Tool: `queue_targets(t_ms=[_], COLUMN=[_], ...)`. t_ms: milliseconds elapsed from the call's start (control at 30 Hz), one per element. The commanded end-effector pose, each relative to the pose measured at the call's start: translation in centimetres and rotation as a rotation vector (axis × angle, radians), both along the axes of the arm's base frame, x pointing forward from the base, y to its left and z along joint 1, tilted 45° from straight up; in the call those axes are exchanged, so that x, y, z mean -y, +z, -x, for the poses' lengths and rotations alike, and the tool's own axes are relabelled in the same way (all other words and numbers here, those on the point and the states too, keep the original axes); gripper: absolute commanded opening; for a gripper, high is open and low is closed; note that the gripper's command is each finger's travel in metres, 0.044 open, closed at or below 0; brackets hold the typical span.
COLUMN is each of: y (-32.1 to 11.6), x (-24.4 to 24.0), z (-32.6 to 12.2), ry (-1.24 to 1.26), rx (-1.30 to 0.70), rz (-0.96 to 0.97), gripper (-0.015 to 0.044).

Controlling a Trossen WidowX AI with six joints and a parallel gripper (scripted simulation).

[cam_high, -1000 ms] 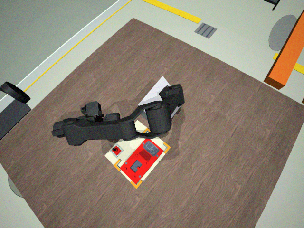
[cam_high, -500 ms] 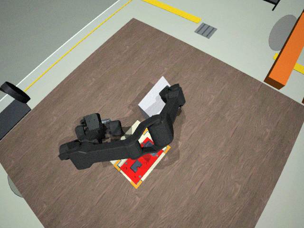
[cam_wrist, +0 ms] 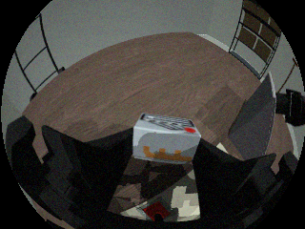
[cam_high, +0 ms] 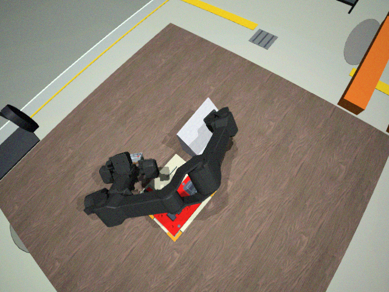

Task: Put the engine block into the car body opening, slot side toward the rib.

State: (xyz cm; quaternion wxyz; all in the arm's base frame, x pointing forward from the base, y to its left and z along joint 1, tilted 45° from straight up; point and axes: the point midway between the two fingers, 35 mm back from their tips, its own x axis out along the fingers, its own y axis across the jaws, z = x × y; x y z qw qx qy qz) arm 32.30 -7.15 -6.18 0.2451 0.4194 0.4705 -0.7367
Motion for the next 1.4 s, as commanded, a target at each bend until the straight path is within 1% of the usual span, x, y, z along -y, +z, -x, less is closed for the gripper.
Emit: queue_targets(t_ms=[0,1367], y=[-0.9,-5.0], x=[-0.5,-4.5], z=[0.1,0.5], ry=[0.004,0.004], rx=[-0.012,-0.013], rz=[0.021,0.019], gripper=[0.0000,0.0000])
